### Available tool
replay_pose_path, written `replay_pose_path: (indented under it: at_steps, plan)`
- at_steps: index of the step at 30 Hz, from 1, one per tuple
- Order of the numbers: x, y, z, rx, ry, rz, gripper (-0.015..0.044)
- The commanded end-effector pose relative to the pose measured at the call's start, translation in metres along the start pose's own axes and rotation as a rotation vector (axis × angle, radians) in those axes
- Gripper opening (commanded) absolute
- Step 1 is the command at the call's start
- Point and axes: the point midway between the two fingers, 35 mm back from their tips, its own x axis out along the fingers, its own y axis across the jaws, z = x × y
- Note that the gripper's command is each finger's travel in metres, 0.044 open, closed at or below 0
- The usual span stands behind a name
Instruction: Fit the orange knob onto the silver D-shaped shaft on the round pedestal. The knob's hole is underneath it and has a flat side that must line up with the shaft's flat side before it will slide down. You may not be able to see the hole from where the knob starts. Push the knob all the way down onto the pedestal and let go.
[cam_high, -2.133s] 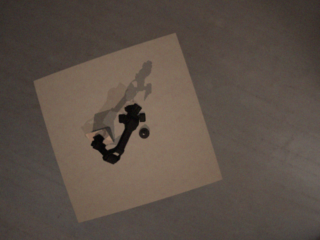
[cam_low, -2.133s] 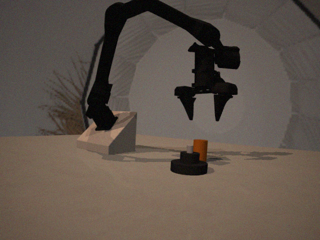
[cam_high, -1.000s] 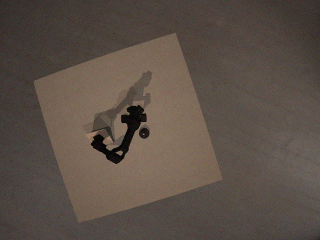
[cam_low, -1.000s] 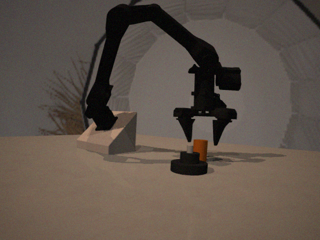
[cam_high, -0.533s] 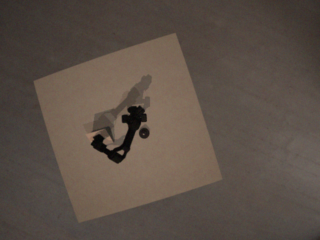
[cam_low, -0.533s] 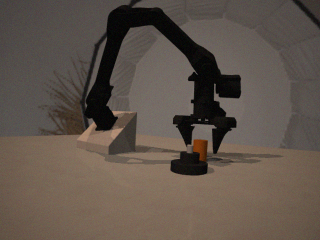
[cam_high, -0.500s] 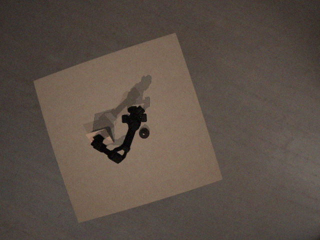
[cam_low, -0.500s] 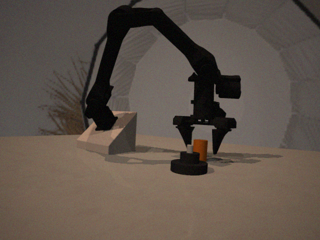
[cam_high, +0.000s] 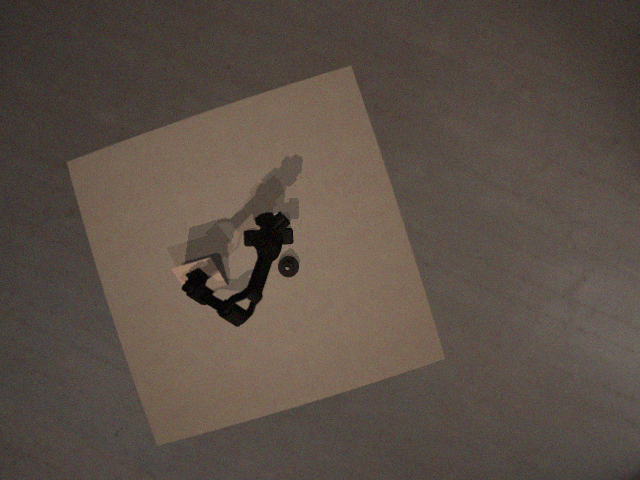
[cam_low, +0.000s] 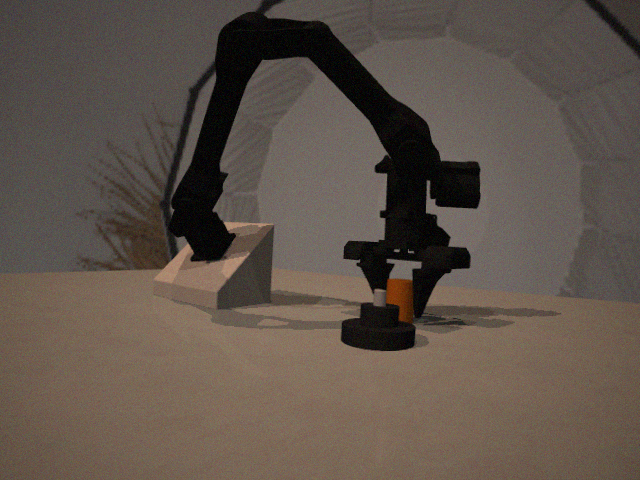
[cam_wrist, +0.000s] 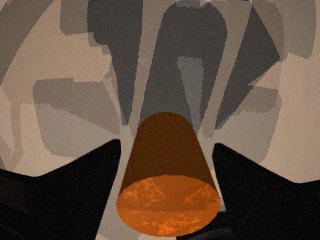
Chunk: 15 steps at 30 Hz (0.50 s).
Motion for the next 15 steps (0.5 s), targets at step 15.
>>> replay_pose_path:
  at_steps: [15]
  plan:
    - [-0.025, -0.005, 0.007, 0.044, -0.034, -0.021, 0.0000]
